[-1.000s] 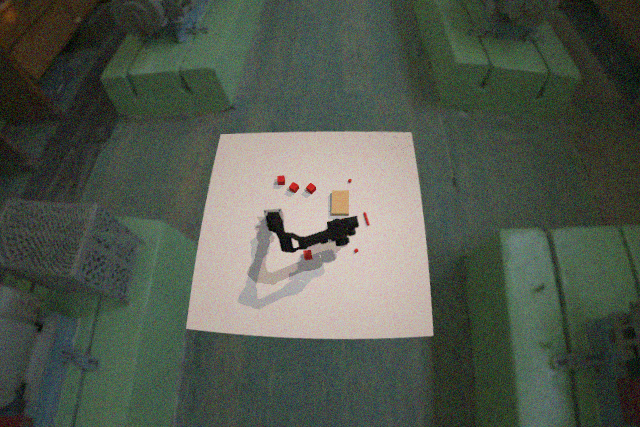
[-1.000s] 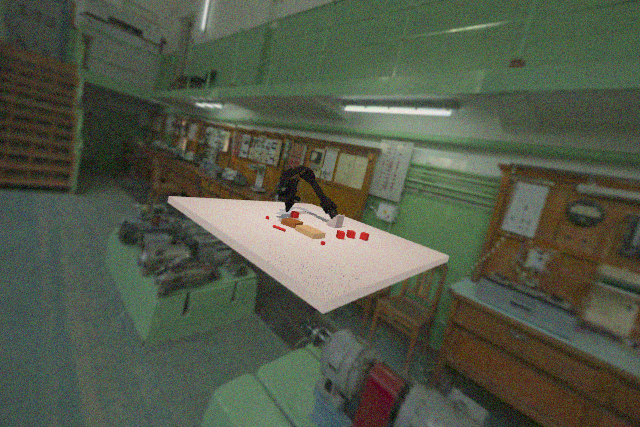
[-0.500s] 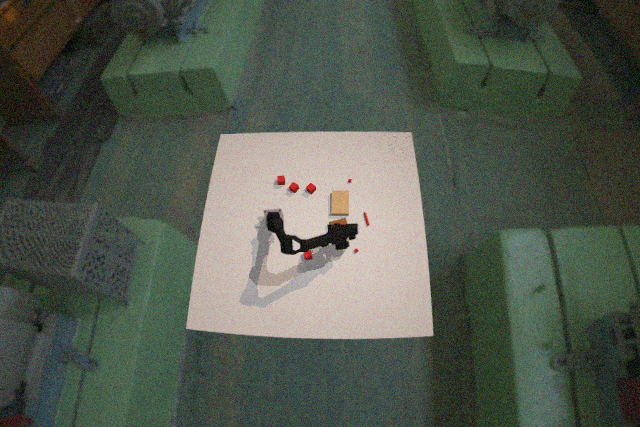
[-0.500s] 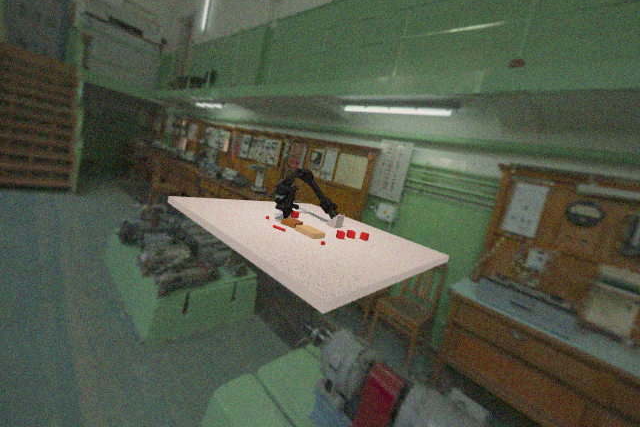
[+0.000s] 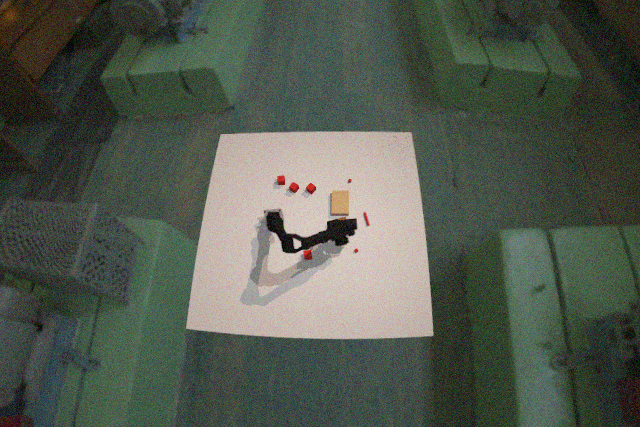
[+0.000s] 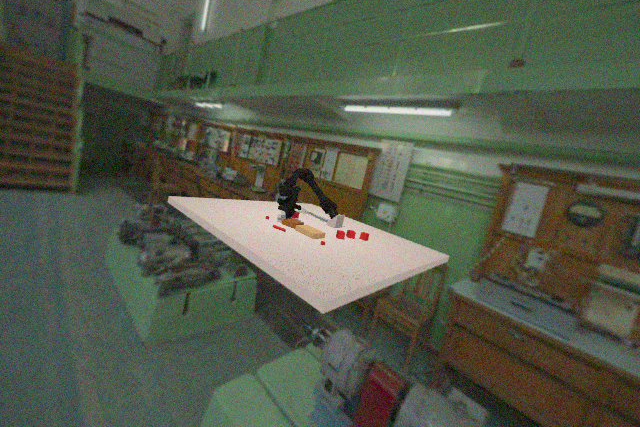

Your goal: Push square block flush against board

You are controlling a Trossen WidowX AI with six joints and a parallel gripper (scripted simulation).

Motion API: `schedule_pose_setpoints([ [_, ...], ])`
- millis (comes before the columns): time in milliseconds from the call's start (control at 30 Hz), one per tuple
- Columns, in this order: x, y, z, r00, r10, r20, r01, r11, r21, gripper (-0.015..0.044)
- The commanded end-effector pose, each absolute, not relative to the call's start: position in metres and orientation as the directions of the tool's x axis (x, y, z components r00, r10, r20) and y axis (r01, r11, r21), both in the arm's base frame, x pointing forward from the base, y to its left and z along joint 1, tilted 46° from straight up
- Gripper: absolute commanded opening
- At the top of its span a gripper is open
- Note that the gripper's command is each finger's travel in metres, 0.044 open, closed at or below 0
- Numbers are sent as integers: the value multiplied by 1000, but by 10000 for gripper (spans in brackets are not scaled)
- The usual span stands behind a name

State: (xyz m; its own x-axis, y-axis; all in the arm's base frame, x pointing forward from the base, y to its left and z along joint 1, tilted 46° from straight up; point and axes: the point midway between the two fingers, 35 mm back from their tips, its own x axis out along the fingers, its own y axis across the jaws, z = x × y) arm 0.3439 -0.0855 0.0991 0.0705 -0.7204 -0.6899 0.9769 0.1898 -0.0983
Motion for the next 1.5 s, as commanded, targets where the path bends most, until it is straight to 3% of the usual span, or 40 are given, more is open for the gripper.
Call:
schedule_pose_setpoints([
  [0, 341, -80, 91, 64, -718, -693, 977, 188, -105, 0],
  [933, 338, -48, 57, 64, -715, -696, 976, 189, -105, 0],
  [1467, 344, -62, 72, 64, -716, -695, 977, 189, -104, 0],
])
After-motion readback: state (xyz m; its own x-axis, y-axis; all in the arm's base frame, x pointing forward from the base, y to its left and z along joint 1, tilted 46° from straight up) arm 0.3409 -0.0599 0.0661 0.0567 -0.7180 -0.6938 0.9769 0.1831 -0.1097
